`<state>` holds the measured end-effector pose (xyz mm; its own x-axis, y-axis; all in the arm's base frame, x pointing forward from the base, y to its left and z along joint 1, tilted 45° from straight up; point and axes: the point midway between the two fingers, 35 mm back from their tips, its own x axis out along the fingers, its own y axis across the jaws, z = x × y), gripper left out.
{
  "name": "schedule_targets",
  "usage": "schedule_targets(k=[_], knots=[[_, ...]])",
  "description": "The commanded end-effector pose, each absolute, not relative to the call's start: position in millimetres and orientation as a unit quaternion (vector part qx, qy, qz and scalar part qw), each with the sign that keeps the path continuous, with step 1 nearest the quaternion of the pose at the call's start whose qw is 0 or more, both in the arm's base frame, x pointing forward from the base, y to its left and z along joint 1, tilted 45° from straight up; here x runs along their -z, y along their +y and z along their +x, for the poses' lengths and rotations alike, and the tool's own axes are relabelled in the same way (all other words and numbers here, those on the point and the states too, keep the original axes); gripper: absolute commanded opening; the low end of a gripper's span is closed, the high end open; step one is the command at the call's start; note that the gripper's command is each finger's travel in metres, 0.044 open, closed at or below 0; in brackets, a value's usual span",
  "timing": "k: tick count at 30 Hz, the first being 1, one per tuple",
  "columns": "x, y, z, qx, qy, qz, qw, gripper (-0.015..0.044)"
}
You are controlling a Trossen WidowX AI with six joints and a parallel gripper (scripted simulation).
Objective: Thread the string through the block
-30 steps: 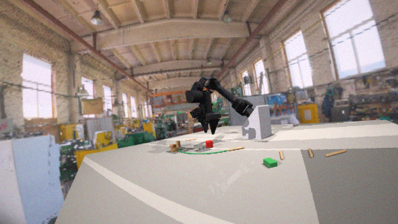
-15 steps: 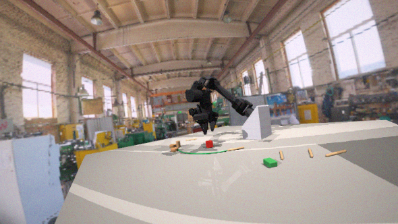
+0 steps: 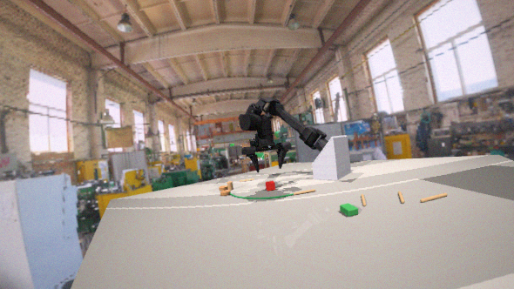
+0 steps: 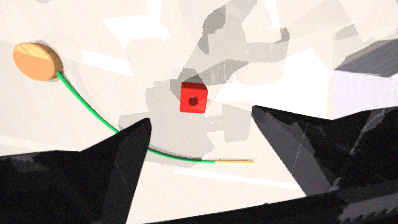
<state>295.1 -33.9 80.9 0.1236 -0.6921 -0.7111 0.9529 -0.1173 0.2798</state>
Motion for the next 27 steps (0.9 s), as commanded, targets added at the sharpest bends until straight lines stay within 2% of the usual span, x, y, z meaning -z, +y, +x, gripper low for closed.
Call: schedule_targets(k=[1, 8, 16, 27], knots=[[-83.6, -32.4, 298.2, 0.652, 0.105, 0.447, 0.603, 0.0440], [-83.6, -32.4, 298.2, 0.652, 0.105, 0.447, 0.603, 0.0440], [-83.6, -32.4, 298.2, 0.652, 0.105, 0.447, 0.603, 0.0241], [-83.4, -32.6, 298.2, 0.652, 0.105, 0.447, 0.603, 0.0241]])
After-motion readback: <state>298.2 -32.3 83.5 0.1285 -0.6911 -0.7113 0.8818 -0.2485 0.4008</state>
